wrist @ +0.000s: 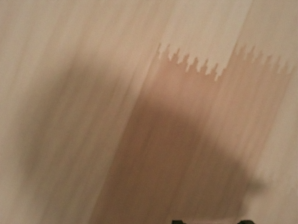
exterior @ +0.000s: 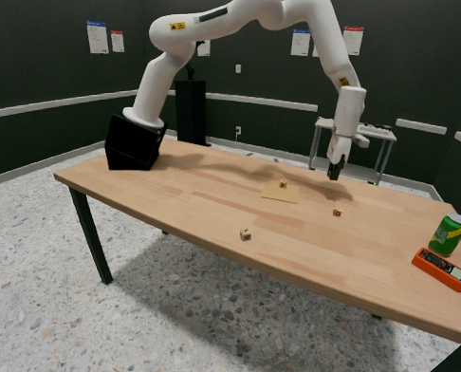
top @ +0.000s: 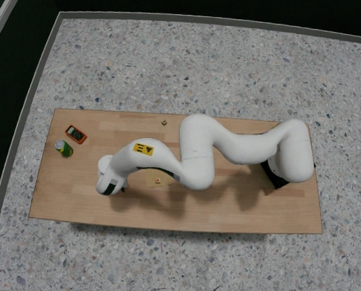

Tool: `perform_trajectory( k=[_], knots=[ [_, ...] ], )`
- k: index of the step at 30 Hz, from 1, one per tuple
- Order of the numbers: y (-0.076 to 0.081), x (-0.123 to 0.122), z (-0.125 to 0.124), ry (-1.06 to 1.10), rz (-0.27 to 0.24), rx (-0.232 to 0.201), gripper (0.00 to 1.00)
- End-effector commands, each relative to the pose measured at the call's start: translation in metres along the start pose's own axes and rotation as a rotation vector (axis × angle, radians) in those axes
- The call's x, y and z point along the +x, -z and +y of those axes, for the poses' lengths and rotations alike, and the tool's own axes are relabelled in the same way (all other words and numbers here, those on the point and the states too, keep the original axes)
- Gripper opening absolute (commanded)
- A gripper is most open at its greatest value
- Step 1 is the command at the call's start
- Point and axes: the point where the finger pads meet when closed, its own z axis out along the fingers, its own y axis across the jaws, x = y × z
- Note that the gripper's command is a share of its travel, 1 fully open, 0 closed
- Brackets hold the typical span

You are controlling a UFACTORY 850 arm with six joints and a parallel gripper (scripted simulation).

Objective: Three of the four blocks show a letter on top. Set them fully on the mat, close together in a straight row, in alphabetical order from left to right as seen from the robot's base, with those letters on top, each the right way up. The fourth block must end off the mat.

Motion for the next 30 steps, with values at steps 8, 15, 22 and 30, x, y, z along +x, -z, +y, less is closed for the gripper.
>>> perform_trajectory(
  k=[8, 15, 22, 30],
  knots=[
    [0.0264, 0.0003, 0.0, 0.0, 0.002, 0.0, 0.23],
    [0.0264, 0.0003, 0.0, 0.0, 0.002, 0.0, 0.23],
    [0.0264, -0.0001, 0.0, 0.013, 0.002, 0.0, 0.23],
    [0.0263, -0.0019, -0.0001, 0.065, 0.002, 0.002, 0.23]
  ],
)
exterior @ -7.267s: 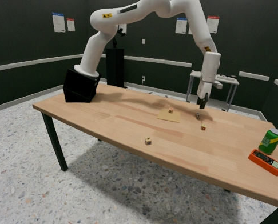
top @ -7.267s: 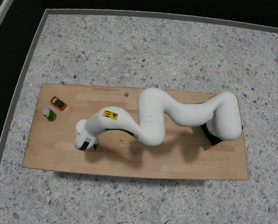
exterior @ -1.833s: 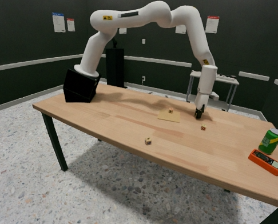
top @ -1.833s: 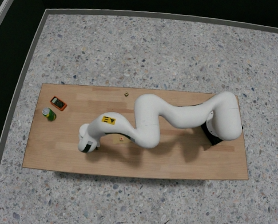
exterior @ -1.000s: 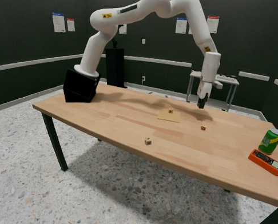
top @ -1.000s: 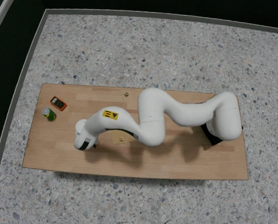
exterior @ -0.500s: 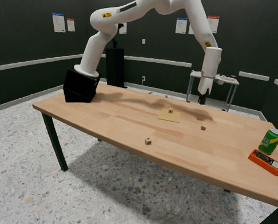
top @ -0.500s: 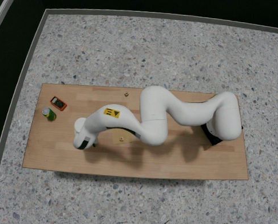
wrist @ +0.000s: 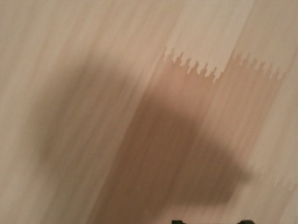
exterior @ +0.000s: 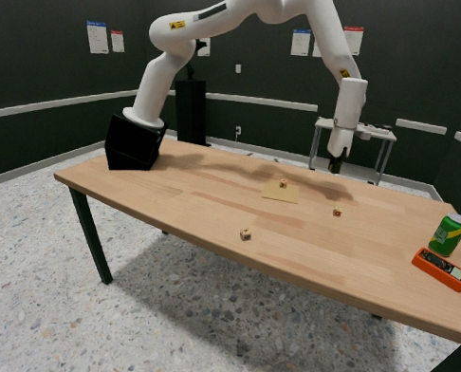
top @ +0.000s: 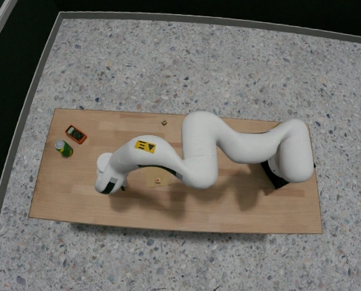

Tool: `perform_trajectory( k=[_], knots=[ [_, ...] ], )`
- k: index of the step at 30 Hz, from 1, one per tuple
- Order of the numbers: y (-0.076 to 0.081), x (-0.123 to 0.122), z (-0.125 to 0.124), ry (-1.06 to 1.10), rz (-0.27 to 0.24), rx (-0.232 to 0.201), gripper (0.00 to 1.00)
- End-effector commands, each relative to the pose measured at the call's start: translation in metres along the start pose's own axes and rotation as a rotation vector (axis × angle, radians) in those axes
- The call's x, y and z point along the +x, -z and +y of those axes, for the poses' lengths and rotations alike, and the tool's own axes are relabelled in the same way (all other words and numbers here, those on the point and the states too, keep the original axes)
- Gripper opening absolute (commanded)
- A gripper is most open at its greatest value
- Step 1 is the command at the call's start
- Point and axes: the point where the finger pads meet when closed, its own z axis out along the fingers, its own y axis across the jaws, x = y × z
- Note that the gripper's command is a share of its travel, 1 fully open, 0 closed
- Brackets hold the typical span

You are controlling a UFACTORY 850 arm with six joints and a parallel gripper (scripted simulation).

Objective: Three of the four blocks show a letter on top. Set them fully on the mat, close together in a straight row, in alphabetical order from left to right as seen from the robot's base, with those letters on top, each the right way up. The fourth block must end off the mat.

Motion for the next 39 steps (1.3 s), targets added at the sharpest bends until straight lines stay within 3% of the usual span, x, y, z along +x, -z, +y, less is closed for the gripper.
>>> perform_trajectory(
  k=[1, 14, 39],
  knots=[
    [0.001, 0.0, 0.0, 0.036, 0.003, 0.001, 0.23],
    [0.001, -0.009, 0.0, 0.306, 0.008, 0.01, 0.23],
    [0.0, -0.039, -0.001, 1.132, 0.031, 0.018, 0.23]
  ],
)
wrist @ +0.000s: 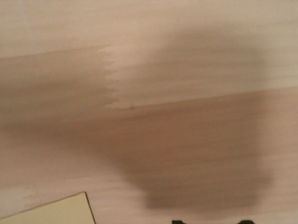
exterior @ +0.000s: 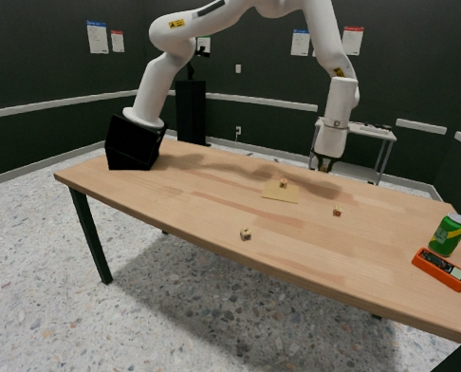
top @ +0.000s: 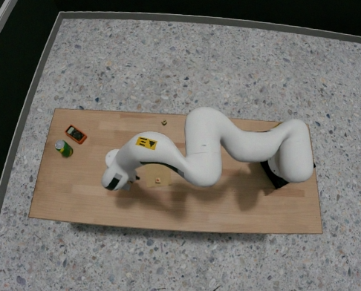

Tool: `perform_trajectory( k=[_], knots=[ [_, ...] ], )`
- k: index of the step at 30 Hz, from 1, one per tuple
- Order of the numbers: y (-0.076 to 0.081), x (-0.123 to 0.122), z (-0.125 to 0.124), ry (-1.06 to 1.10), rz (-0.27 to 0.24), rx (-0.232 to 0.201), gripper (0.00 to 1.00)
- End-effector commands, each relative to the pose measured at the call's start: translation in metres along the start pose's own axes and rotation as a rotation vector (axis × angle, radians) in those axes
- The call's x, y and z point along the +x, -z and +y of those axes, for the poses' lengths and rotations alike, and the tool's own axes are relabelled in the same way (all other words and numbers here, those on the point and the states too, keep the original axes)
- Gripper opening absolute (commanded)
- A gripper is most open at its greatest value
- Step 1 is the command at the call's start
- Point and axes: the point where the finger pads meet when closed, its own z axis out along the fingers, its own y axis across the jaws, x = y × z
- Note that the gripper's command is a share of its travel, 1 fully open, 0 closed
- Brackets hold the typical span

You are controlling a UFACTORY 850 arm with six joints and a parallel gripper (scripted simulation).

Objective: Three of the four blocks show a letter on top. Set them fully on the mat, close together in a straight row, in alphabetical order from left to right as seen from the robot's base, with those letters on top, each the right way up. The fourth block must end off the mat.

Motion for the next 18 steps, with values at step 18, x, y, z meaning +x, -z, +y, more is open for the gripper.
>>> perform_trajectory(
  k=[18],
  knots=[
    [0.001, -0.013, -0.021, 0.67, 0.029, -0.02, 0.23]
  ],
)
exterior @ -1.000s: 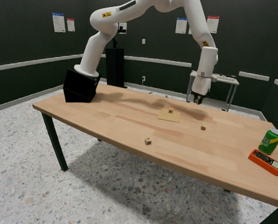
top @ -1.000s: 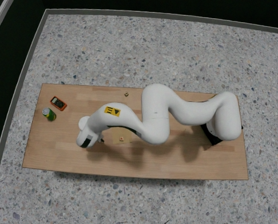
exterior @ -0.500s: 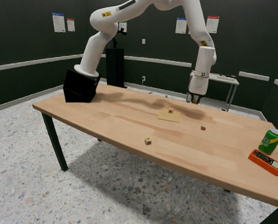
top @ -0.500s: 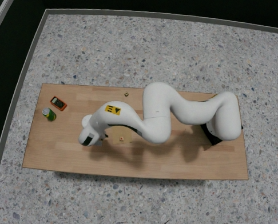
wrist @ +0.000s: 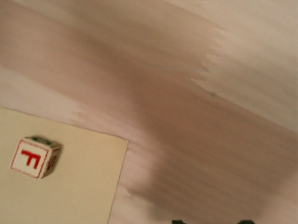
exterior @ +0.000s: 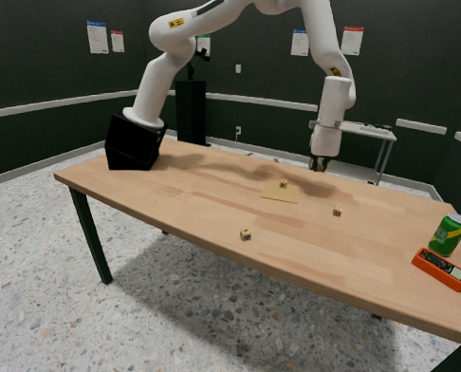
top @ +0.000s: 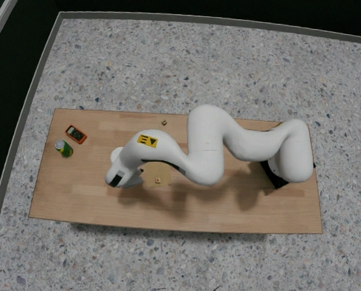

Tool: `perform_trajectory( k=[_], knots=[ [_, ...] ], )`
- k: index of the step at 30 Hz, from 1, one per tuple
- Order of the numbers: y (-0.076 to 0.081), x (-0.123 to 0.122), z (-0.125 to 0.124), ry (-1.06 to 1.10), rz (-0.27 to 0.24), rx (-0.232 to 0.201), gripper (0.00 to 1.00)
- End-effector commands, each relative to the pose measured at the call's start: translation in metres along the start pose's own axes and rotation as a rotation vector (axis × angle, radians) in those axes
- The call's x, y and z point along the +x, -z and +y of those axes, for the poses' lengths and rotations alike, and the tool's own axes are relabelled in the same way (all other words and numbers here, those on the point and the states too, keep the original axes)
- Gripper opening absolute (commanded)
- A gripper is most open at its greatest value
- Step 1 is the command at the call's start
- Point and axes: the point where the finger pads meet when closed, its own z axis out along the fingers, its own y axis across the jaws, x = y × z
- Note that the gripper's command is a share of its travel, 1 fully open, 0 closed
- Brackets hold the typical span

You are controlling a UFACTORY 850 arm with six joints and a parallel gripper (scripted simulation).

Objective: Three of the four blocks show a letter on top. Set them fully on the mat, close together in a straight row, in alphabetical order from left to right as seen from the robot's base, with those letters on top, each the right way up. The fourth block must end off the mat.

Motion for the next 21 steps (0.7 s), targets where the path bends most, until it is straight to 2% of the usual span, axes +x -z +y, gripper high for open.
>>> perform_trajectory(
  k=[1, 6, 8, 21],
  knots=[
    [0.001, 0.0, -0.004, 0.137, 0.015, -0.024, 0.23],
    [0.001, 0.0, -0.011, 0.304, 0.013, -0.027, 0.23],
    [0.001, 0.0, -0.011, 0.304, 0.013, -0.027, 0.23],
    [0.002, 0.0, -0.031, 0.77, 0.005, -0.031, 0.23]
  ],
)
